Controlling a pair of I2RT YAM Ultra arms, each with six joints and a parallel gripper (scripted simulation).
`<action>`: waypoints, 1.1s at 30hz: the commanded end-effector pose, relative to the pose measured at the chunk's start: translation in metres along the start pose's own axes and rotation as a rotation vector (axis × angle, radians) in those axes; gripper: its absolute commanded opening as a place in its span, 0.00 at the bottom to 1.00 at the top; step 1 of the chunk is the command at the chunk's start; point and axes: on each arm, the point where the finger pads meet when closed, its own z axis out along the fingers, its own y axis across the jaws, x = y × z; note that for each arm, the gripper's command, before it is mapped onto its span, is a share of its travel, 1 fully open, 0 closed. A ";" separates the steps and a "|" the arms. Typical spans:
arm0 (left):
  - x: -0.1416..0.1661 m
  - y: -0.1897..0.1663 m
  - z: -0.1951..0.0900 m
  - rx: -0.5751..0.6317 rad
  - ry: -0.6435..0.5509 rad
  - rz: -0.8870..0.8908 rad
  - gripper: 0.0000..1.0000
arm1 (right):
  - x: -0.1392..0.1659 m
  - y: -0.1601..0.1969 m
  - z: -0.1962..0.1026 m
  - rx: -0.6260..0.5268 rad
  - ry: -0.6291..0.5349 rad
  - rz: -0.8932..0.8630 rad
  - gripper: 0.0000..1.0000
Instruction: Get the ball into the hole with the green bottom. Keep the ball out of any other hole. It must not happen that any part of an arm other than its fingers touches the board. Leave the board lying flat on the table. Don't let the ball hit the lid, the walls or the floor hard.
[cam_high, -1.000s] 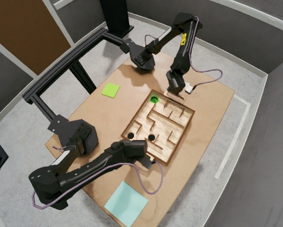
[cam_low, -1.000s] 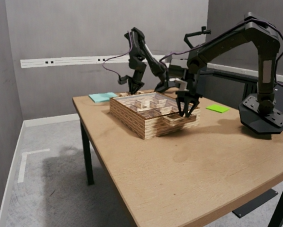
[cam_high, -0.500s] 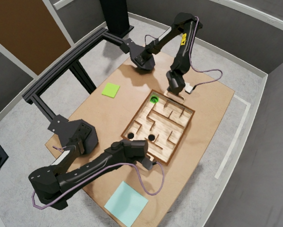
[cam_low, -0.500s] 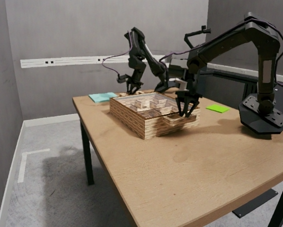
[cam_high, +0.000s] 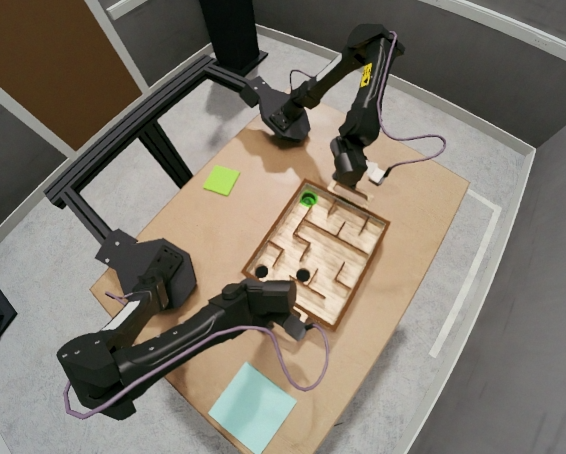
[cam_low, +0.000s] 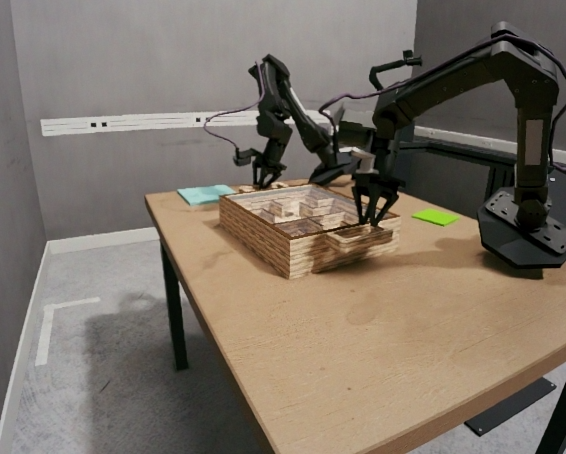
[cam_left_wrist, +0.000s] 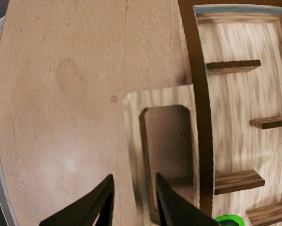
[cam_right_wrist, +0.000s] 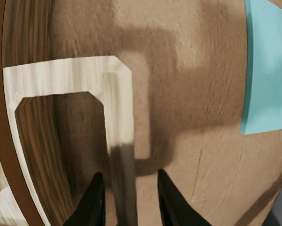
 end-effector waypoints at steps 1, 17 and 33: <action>-0.008 0.001 -0.012 -0.008 -0.022 -0.017 0.34 | -0.016 0.003 -0.009 -0.014 -0.046 0.029 0.34; -0.007 -0.001 -0.051 -0.008 -0.020 -0.013 0.34 | -0.016 0.003 -0.009 -0.014 -0.046 0.029 0.34; -0.010 0.000 -0.054 0.000 -0.024 -0.026 0.34 | -0.016 -0.001 -0.025 -0.011 -0.038 0.034 0.34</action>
